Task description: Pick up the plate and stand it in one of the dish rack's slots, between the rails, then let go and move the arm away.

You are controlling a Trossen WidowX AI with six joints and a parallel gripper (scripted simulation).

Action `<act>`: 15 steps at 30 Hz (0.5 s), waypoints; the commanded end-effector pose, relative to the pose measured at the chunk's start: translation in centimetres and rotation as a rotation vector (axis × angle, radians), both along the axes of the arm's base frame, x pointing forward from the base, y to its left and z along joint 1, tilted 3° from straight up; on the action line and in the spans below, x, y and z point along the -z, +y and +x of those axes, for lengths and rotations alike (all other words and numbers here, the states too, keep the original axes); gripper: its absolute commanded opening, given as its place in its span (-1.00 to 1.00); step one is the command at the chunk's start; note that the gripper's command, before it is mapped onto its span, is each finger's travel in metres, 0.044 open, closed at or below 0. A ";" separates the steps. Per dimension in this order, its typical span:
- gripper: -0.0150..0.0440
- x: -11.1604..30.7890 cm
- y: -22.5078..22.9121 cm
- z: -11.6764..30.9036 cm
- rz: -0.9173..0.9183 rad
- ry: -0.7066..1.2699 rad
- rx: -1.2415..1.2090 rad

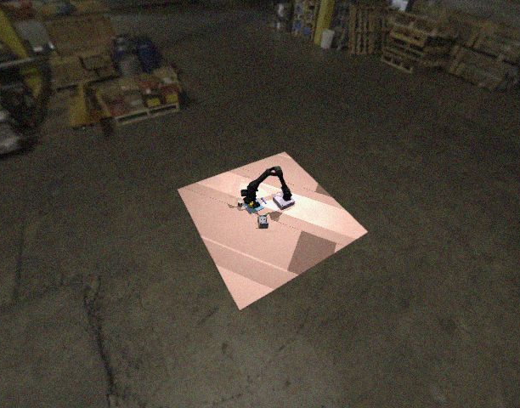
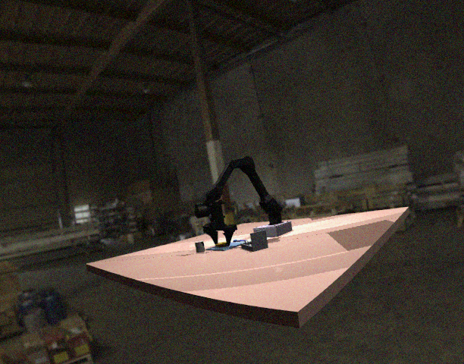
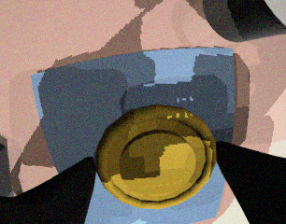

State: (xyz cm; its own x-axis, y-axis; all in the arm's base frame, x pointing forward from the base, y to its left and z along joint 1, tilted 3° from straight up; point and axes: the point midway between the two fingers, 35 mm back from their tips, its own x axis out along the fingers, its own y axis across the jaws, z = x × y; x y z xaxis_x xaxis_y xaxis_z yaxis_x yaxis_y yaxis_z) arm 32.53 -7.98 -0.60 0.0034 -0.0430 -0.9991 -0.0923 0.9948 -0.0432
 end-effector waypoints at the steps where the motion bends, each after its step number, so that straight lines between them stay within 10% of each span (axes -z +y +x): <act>1: 0.84 0.1 0.0 0.0 -0.002 0.001 -0.004; 15: 0.44 0.0 0.0 0.0 -0.002 0.001 -0.004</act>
State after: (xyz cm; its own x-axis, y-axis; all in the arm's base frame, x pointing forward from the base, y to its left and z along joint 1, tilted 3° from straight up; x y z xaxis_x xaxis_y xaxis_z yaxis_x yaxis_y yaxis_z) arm 32.51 -7.99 -0.64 0.0031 -0.0438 -0.9990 -0.0924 0.9948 -0.0439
